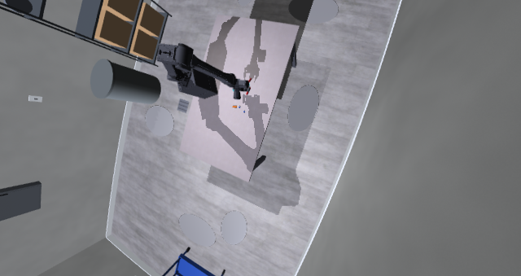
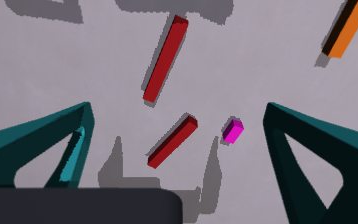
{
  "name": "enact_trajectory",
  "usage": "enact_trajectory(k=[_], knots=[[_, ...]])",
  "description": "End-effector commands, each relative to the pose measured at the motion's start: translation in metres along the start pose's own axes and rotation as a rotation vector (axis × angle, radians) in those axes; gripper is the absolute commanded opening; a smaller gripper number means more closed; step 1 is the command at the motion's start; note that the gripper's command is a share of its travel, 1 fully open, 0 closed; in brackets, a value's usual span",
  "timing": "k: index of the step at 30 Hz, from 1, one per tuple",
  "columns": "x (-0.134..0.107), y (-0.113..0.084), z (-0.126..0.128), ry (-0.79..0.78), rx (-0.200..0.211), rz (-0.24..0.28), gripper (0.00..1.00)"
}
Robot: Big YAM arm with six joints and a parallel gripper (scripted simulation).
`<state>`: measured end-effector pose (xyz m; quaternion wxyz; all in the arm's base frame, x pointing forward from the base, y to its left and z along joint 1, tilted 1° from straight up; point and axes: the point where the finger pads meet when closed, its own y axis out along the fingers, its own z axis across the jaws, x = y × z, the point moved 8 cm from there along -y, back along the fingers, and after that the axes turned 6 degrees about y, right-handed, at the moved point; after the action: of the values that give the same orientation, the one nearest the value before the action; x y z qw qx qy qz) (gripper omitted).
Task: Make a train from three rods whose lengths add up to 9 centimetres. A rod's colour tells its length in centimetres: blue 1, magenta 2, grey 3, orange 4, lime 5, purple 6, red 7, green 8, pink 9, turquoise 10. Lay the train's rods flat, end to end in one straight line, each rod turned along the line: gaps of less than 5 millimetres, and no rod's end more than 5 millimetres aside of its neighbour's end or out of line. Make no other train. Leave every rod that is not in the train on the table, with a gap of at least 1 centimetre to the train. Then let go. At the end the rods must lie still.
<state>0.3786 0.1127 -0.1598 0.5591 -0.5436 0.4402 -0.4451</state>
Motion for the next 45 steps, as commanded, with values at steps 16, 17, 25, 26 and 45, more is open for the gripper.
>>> enact_trajectory(k=[16, 17, 25, 26, 45], knots=[[0.040, 0.001, 0.016, -0.406, 0.001, -0.001, 1.00], [0.047, 0.003, 0.017, -0.472, -0.001, 0.000, 1.00], [0.070, 0.003, 0.021, -0.677, 0.000, -0.001, 1.00], [0.070, 0.003, 0.021, -0.677, 0.000, -0.001, 1.00], [0.118, 0.003, 0.025, -1.088, 0.002, -0.002, 1.00]])
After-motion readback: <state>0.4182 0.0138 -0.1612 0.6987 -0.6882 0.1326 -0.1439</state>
